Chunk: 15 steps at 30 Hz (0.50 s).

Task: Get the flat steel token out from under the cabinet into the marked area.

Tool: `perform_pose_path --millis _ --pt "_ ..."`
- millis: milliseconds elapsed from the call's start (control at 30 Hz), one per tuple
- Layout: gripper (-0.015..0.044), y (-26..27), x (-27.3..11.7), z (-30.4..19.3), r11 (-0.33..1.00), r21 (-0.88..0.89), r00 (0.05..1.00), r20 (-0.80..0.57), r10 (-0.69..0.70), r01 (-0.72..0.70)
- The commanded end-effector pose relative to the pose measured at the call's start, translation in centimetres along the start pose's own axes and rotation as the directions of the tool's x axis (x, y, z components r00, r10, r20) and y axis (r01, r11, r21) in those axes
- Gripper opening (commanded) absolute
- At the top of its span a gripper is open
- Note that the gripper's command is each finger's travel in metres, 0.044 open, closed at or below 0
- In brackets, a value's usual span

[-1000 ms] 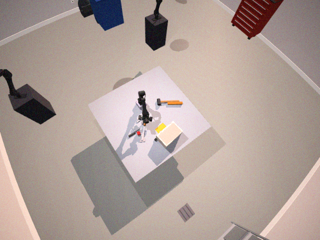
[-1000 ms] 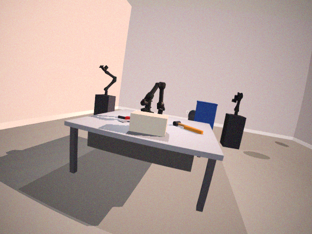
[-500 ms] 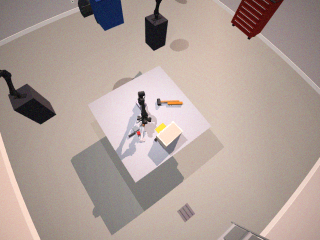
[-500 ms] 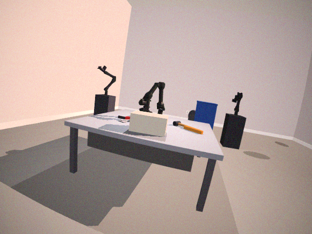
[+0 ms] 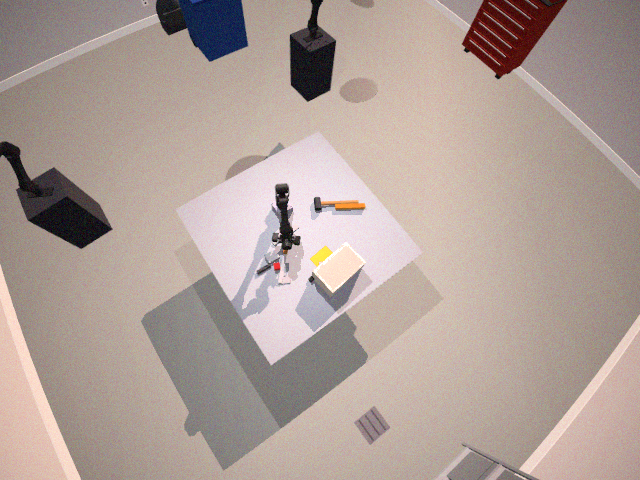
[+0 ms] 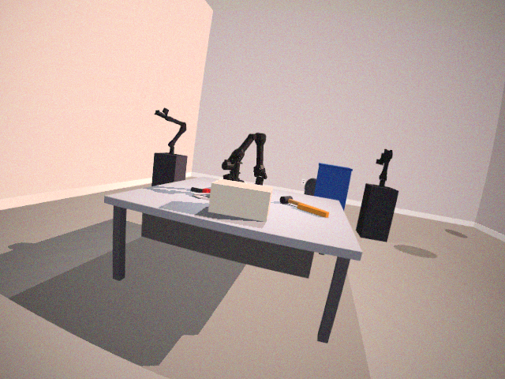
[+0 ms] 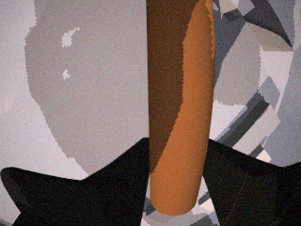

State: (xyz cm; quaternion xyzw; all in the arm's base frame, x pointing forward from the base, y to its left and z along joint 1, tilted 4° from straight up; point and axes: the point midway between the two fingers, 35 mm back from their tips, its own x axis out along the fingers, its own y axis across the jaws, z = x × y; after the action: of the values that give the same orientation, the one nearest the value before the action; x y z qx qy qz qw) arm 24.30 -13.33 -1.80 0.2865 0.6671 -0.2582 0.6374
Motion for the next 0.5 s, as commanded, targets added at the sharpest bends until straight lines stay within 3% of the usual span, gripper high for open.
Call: perform_pose_path --millis 0,467 --pt "0.0 -0.4 -0.2 0.8 1.0 -0.002 1.0 0.014 -0.002 0.002" --pt "0.0 -1.8 -0.3 2.0 1.0 -0.001 1.0 0.015 -0.003 0.003"
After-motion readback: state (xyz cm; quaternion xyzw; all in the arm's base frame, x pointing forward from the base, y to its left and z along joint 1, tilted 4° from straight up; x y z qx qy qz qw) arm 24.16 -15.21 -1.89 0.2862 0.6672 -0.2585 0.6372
